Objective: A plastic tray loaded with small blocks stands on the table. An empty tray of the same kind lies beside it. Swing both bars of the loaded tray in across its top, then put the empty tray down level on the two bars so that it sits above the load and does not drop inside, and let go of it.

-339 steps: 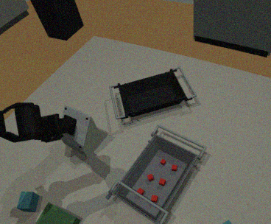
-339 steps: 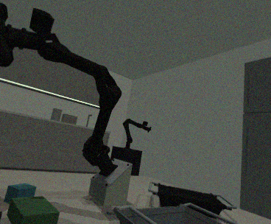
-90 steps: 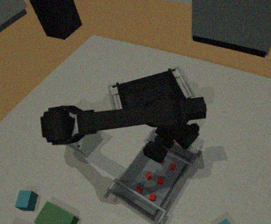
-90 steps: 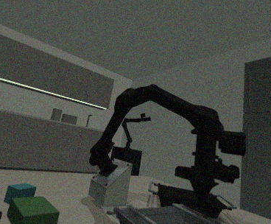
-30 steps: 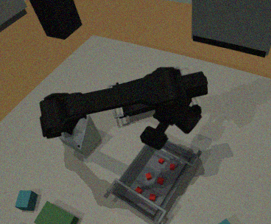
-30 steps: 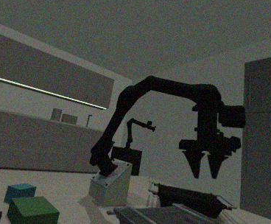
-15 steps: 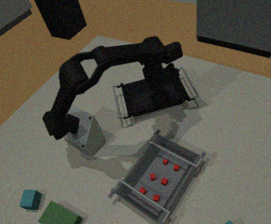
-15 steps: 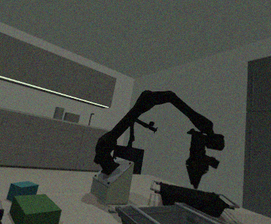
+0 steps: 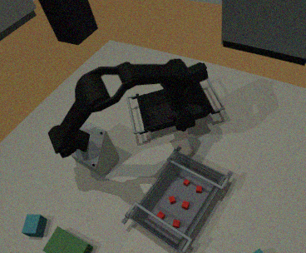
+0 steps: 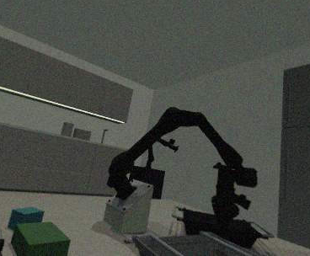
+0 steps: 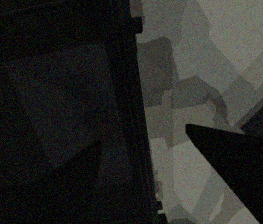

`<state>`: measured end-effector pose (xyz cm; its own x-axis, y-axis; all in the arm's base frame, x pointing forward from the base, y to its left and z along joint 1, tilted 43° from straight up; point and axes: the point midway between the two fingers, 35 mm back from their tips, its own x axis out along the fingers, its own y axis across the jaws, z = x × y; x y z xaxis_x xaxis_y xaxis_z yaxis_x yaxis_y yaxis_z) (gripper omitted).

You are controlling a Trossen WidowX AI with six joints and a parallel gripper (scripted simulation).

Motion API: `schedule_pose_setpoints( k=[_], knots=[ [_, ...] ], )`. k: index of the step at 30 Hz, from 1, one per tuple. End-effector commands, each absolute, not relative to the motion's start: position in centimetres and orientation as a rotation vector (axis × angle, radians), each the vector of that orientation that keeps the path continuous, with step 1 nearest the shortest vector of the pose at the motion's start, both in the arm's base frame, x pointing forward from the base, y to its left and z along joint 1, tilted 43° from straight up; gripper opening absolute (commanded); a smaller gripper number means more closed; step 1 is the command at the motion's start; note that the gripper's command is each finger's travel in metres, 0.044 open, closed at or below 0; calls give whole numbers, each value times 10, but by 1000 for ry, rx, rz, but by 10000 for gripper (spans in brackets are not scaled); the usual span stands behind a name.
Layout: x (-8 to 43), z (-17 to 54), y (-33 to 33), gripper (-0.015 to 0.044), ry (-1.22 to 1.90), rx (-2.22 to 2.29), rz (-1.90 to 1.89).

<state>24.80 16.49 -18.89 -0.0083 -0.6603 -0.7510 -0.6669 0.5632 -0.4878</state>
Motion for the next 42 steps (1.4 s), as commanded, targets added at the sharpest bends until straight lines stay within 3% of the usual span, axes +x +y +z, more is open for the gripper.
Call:
schedule_pose_setpoints(
  k=[1,7,21,42],
  knots=[
    [246,-206,147,440,1700,-1128,6],
    [245,-212,140,440,1700,-1128,5],
    [245,-212,140,235,1700,-1128,5],
    [245,-212,140,95,1700,-1128,5]
  ],
)
